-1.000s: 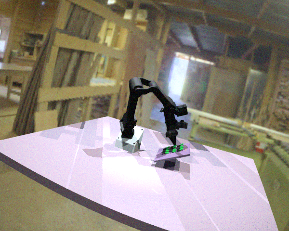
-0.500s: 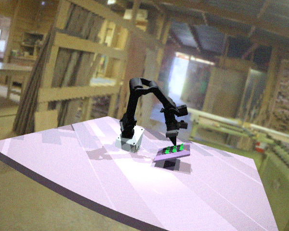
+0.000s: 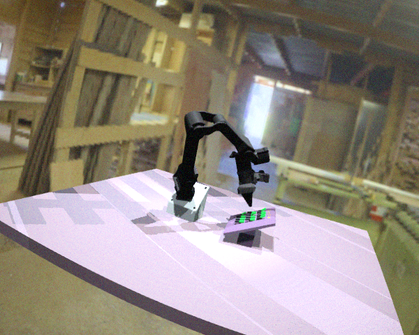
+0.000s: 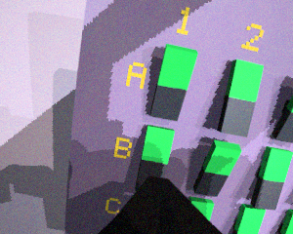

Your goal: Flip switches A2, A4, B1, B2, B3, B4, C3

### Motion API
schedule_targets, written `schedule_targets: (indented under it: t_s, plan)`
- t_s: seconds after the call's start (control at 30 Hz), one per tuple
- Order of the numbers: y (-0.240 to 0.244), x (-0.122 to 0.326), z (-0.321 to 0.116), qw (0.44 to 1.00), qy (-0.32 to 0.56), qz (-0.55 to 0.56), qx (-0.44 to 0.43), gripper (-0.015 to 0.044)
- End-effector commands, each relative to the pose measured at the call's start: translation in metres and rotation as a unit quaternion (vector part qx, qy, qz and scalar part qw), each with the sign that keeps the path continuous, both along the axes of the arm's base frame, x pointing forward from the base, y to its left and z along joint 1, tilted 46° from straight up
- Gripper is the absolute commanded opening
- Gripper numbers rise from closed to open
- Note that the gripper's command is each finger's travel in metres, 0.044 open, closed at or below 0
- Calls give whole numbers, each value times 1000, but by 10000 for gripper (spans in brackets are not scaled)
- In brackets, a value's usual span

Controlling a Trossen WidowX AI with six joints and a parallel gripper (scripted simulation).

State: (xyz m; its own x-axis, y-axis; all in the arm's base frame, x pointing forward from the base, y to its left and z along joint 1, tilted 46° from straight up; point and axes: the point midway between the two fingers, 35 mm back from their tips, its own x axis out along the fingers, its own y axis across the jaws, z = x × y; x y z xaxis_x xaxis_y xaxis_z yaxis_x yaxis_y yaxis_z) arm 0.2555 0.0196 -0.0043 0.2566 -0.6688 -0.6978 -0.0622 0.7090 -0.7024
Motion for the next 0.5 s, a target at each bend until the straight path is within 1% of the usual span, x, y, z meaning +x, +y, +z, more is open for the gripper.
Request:
schedule_targets:
  t_s: [0.0, 0.13, 0.3, 0.37, 0.47]
  plan:
    - [28, -6, 28, 1000, -19, 12, 9, 0]
    - [28, -7, 31, 1000, -19, 12, 9, 0]
    - [5, -5, 53, 1000, -19, 12, 8, 0]
    - [4, -5, 52, 1000, -18, 12, 8, 0]
    - [-13, 4, 34, 1000, -12, 5, 7, 0]
